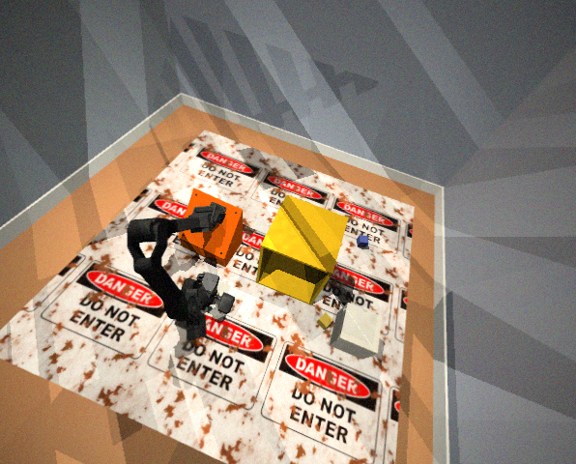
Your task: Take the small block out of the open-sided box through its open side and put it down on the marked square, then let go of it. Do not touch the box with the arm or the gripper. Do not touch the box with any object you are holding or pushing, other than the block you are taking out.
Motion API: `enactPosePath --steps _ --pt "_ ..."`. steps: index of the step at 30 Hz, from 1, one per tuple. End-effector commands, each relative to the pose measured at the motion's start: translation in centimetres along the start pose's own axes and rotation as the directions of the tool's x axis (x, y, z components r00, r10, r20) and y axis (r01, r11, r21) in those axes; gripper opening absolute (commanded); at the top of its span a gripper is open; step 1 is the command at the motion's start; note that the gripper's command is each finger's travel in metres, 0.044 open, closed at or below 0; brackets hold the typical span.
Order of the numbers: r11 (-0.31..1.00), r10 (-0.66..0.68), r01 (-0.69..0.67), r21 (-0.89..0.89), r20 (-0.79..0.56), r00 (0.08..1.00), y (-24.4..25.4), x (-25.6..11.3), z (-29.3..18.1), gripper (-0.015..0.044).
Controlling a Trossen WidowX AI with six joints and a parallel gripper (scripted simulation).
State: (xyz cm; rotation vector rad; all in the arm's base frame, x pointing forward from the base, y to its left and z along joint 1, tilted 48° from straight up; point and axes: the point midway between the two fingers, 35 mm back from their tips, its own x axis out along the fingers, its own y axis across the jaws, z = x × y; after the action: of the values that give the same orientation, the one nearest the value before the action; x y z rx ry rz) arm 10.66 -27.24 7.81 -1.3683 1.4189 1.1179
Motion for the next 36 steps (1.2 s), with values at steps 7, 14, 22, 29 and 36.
enactPosePath --steps 7,14,22,29,36 --pt "1.0 -0.007 0.007 -0.002 -0.001 1.0 -0.2 -6.5 0.6 0.044" --pt "1.0 -0.009 0.009 -0.002 0.0 1.0 0.0 -8.7 1.1 0.044" --pt "1.0 -0.013 0.013 -0.006 0.003 1.0 -0.1 -8.5 1.1 0.044" --pt "1.0 -0.013 0.013 -0.006 0.003 1.0 -0.1 -8.5 1.1 0.044" --pt "1.0 -0.013 0.013 -0.006 0.003 1.0 -0.1 -8.5 1.1 0.044"
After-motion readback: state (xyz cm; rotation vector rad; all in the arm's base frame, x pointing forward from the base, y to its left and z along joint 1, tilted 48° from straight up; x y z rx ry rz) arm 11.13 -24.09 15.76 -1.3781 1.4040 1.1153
